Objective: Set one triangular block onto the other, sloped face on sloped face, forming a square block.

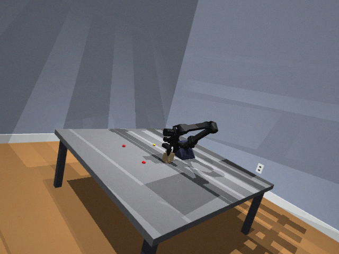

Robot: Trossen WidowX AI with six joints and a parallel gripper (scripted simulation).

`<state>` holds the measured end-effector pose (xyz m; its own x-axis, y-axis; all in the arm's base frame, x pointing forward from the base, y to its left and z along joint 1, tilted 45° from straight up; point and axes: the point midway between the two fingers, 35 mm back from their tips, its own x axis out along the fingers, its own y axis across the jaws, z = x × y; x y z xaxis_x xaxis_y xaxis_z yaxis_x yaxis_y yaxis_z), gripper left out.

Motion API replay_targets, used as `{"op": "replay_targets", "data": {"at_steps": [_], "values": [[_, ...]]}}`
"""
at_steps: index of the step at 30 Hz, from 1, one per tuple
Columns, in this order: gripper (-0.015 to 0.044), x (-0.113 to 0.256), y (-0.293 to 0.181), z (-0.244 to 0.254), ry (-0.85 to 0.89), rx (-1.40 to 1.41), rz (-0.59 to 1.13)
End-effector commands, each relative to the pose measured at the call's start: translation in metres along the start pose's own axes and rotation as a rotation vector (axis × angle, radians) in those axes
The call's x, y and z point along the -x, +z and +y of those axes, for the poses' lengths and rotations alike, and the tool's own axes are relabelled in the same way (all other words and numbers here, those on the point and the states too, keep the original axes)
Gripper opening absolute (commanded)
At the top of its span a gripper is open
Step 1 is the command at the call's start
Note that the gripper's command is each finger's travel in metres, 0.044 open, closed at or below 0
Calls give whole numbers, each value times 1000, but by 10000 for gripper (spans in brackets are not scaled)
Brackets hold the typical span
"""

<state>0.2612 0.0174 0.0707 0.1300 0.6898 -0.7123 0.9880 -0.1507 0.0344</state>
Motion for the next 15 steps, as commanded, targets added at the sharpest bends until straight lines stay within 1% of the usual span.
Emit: {"op": "replay_targets", "data": {"at_steps": [1,15], "values": [[0,-3,1,-1,-1,-8,6],[0,-11,4,-1,-1,-7,6]]}}
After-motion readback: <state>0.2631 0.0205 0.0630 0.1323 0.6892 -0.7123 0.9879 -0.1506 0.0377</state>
